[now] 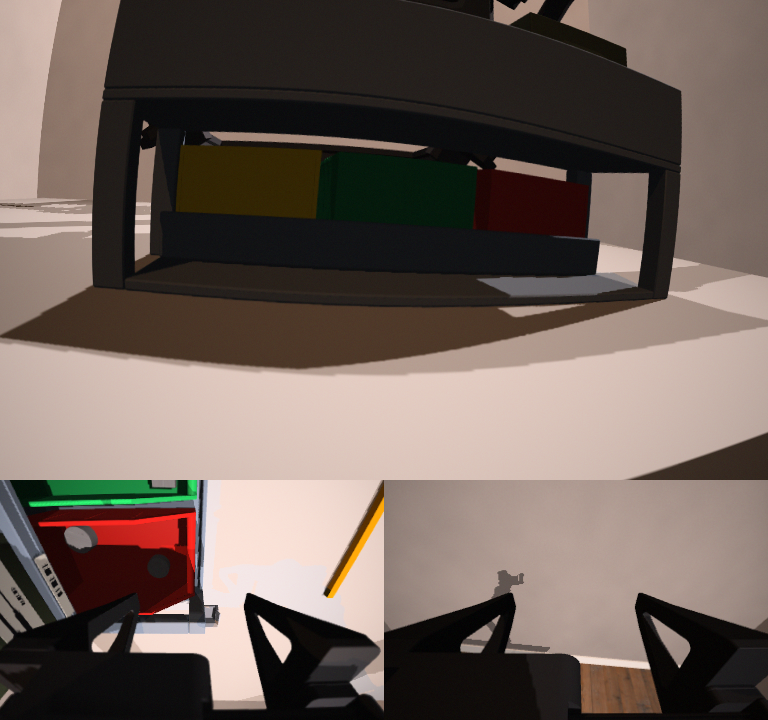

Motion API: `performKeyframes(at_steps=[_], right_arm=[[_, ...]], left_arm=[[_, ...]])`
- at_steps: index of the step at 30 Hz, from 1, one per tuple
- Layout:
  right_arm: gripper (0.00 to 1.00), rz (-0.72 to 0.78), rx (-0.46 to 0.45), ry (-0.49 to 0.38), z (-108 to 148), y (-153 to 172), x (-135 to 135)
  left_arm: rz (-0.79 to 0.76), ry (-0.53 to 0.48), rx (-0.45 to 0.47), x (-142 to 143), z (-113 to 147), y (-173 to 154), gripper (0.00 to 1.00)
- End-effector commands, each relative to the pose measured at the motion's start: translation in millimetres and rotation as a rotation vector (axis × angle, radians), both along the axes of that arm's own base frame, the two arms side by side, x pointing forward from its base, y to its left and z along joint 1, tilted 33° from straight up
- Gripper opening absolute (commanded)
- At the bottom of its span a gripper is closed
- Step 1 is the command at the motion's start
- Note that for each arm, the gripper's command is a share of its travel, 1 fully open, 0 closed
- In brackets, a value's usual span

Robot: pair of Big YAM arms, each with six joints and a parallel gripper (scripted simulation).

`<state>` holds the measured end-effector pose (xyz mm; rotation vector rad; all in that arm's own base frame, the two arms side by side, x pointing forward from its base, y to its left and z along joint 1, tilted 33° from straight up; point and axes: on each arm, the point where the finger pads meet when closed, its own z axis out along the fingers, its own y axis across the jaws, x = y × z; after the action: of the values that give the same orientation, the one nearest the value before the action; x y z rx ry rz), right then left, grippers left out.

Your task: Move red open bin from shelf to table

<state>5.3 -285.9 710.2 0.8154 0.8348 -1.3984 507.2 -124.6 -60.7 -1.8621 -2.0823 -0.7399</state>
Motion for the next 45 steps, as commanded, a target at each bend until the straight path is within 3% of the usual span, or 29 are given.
performKeyframes(at_steps=[1, 12, 18, 21, 22, 34, 39, 45], right_arm=[[1.0, -0.01, -0.048, -0.006, 10.9, 15.8, -4.5], [1.0, -0.01, -0.048, -0.006, 10.9, 15.8, -4.5], [1.0, -0.01, -0.048, -0.006, 10.9, 15.8, -4.5], [1.0, -0.01, -0.048, -0.006, 10.9, 15.8, -4.5], [1.0, -0.01, -0.048, -0.006, 10.9, 15.8, -4.5], [1.0, -0.01, -0.048, -0.006, 10.9, 15.8, -4.5], [1.0, -0.01, -0.048, -0.006, 10.9, 15.8, -4.5], [1.0, -0.01, -0.048, -0.006, 10.9, 15.8, -4.5]], left_arm=[[-0.03, -0.064, -0.031, 12.4, 24.7, -28.6, 0.9], [-0.047, -0.042, -0.022, 5.4, 13.8, -22.0, 0.9], [-0.042, -0.005, -0.004, 0.3, -13.5, -11.5, 0.9], [-0.031, -0.005, -0.004, 1.9, -15.1, -4.9, 0.9], [-0.019, -0.033, -0.016, 17.4, -9.0, -4.1, 0.9], [-0.01, -0.008, -0.004, 10.5, -37.0, 19.5, 0.9], [-0.01, -0.033, -0.014, 18.7, -30.0, 19.9, 0.9], [-0.01, -0.011, -0.005, 15.0, -50.3, 27.6, 0.9]])
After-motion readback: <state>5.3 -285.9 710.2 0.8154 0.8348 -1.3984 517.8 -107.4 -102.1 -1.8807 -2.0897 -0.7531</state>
